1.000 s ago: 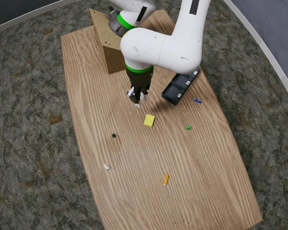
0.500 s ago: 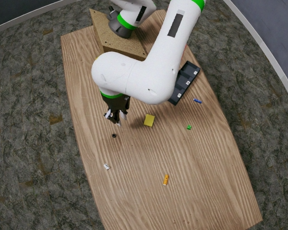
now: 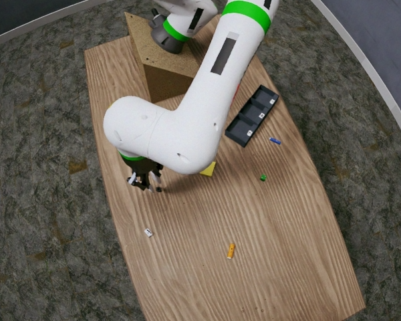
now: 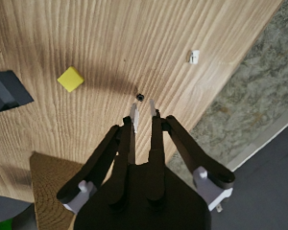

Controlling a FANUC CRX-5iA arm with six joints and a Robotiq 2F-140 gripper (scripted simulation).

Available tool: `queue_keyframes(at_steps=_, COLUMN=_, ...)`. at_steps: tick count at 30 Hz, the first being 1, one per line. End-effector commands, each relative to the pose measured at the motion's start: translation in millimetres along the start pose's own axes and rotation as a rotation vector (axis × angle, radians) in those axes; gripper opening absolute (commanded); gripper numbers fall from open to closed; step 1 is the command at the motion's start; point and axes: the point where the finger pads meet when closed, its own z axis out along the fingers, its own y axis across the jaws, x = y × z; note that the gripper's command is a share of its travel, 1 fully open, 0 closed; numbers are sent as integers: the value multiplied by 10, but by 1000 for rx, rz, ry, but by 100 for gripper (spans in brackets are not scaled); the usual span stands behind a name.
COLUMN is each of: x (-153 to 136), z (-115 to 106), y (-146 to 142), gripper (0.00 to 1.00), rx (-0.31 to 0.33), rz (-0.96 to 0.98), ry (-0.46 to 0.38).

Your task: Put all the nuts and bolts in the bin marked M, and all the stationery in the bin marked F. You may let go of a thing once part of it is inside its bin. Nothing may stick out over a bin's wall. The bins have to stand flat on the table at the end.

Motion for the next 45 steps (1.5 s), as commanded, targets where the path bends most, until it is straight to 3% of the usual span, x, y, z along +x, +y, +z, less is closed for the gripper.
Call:
queue_keyframes(at_steps=1, x=2, z=-2, y=-11, gripper=27, rx=0, rz=0, ry=0)
queue_keyframes(at_steps=25, x=7, z=-2, y=-101, gripper=27, rx=0, rz=0, ry=0)
queue_keyframes(at_steps=41, x=9, z=558, y=-102, gripper=27, rx=0, rz=0, ry=0)
queue_keyframes(at_steps=45, x=9, z=562, y=-102, gripper=27, rx=0, rz=0, ry=0)
